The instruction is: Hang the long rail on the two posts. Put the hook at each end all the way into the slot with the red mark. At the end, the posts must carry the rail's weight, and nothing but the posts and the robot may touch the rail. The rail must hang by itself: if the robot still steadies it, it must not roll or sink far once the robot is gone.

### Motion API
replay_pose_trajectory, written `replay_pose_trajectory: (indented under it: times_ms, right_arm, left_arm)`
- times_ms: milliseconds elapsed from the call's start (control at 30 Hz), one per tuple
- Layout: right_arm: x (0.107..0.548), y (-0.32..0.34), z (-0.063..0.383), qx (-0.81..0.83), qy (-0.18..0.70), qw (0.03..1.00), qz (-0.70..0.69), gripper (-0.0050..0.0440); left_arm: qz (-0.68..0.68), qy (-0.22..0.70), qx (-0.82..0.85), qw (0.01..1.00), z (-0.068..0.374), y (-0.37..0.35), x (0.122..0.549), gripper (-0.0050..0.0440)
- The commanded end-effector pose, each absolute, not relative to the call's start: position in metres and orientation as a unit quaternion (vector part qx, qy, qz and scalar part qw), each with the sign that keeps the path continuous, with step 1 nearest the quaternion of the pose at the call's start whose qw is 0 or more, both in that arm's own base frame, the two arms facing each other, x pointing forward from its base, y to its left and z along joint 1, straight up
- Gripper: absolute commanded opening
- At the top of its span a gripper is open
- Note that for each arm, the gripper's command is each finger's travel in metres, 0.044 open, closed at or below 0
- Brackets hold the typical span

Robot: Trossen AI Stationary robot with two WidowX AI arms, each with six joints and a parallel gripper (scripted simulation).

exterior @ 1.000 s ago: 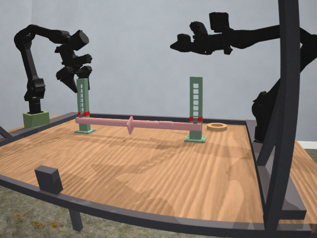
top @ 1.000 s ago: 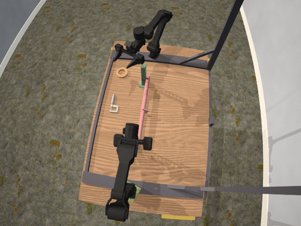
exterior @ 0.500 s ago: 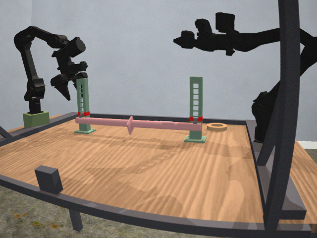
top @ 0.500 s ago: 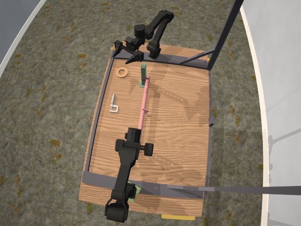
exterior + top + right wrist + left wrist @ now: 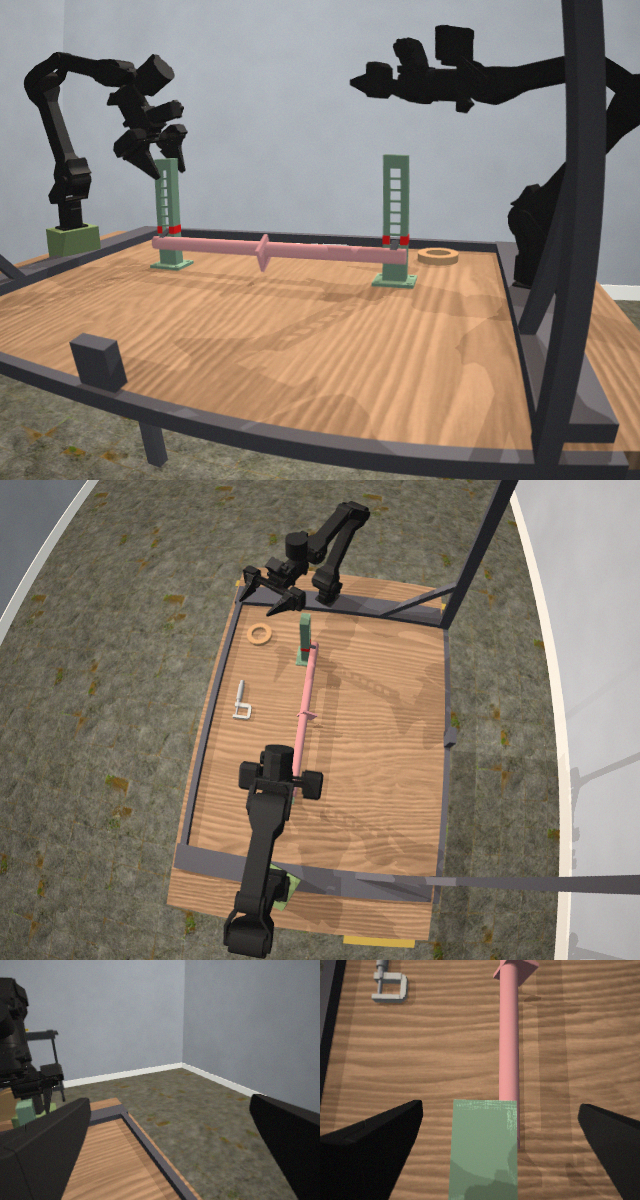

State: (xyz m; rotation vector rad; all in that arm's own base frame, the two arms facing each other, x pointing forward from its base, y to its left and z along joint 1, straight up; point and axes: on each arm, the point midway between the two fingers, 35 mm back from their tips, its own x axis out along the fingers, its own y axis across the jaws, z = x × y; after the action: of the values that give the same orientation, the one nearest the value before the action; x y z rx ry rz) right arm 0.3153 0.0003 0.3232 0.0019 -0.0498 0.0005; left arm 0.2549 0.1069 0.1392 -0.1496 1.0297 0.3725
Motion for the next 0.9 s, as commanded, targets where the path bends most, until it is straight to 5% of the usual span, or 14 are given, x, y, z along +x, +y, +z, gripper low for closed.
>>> replay_pose_trajectory:
  times_ms: [0, 867]
  right_arm:
    - [0.314, 0.000, 0.331, 0.000, -0.035, 0.999, 0.000, 0.0423]
    - [0.314, 0.000, 0.331, 0.000, -0.035, 0.999, 0.000, 0.0423]
  left_arm:
    - [0.175, 0.379, -0.031, 0.908, 0.188, 0.113, 0.280, 0.0440]
    - [0.007, -0.016, -0.001, 1.000, 0.322, 0.004, 0.315, 0.0440]
